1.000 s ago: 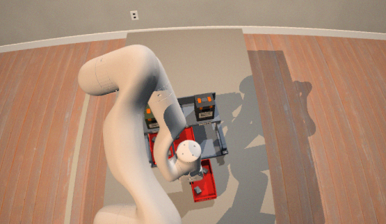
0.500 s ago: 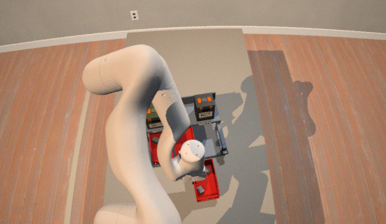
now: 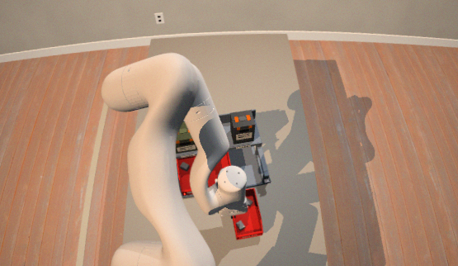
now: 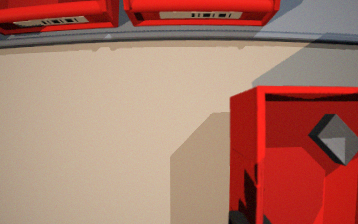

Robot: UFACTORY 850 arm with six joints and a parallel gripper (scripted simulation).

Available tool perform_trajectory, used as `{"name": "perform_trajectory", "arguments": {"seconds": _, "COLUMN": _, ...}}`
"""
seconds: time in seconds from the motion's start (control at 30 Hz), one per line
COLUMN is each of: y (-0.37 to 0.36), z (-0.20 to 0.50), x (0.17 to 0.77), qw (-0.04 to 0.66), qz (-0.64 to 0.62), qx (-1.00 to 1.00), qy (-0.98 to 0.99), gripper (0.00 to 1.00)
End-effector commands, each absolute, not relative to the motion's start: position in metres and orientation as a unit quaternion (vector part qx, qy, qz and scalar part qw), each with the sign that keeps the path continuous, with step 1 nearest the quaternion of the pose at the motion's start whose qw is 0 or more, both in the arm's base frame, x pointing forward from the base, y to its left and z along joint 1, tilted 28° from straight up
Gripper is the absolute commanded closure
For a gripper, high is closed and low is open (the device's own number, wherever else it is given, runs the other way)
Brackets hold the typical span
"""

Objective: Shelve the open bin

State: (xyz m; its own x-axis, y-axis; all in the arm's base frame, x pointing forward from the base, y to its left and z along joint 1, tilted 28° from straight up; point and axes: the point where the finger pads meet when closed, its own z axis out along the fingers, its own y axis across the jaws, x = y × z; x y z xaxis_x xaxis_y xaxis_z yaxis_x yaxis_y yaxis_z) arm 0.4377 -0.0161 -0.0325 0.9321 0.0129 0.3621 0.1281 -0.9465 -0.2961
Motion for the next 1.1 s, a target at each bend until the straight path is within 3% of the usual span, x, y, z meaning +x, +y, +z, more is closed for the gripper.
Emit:
{"name": "perform_trajectory", "arguments": {"seconds": 0.0, "y": -0.024, "z": -0.035, "x": 0.438, "qw": 0.159, "qz": -0.181, "qx": -0.97, "qy": -0.036, "gripper": 1.0}}
{"name": "perform_trajectory", "arguments": {"seconds": 1.07, "y": -0.055, "z": -0.046, "x": 0.439, "qw": 0.159, "qz": -0.181, "qx": -0.97, "qy": -0.036, "gripper": 1.0}}
